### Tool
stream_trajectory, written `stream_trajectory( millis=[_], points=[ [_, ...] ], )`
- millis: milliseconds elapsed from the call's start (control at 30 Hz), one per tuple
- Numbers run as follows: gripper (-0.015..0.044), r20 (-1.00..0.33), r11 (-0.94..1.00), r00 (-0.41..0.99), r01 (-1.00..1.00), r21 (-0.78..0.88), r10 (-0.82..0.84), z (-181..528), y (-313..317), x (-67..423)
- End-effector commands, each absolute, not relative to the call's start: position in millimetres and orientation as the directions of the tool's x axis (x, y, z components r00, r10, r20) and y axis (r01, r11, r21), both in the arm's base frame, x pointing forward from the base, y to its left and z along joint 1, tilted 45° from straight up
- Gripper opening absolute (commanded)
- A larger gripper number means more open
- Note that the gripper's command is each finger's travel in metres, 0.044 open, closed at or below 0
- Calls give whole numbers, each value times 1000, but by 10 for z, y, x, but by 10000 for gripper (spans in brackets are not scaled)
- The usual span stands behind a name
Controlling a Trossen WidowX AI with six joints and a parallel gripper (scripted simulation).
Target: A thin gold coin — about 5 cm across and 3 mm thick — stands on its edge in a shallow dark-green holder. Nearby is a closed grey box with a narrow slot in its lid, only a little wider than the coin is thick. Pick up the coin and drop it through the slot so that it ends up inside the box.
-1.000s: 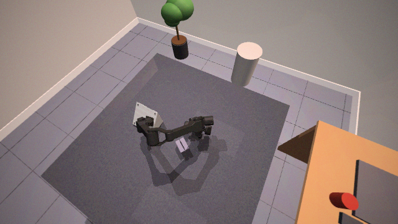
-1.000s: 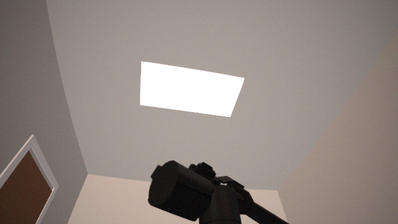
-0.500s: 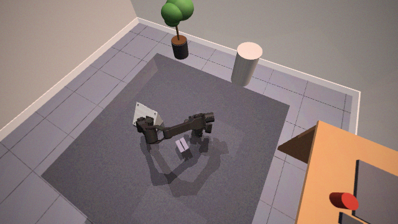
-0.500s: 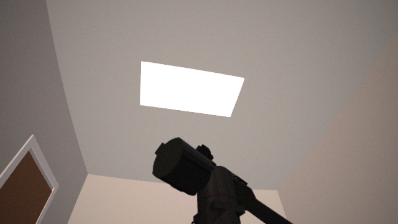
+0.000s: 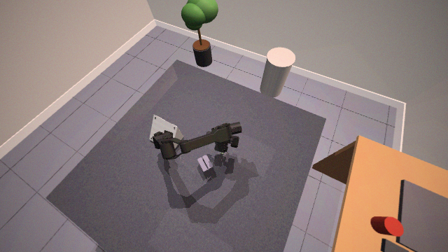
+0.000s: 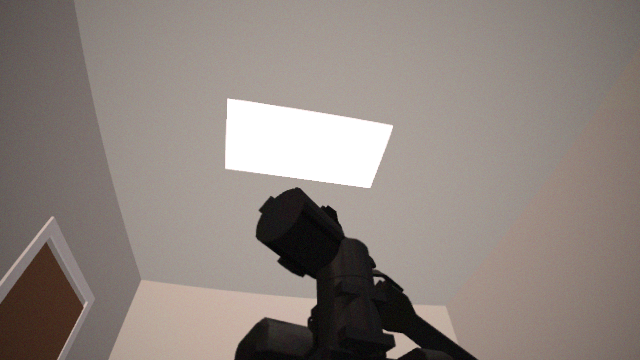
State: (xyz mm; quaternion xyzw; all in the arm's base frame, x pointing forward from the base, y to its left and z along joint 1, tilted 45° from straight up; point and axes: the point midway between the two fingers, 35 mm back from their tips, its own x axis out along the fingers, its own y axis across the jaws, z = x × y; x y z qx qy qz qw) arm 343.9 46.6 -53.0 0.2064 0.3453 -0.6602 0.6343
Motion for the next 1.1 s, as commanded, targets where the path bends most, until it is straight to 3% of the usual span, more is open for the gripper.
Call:
stream_trajectory(
  millis=[0,267,800,1067],
  points=[
    [0,-715,41,-105,982,-183,-691,-449,549,3461],
    [0,-715,57,-105,978,-199,-692,-361,626,3456],
    [0,-715,425,-105,741,-520,-692,-344,622,3390],
    [0,-715,510,-105,629,-587,-692,-340,621,3372]
  ],
)
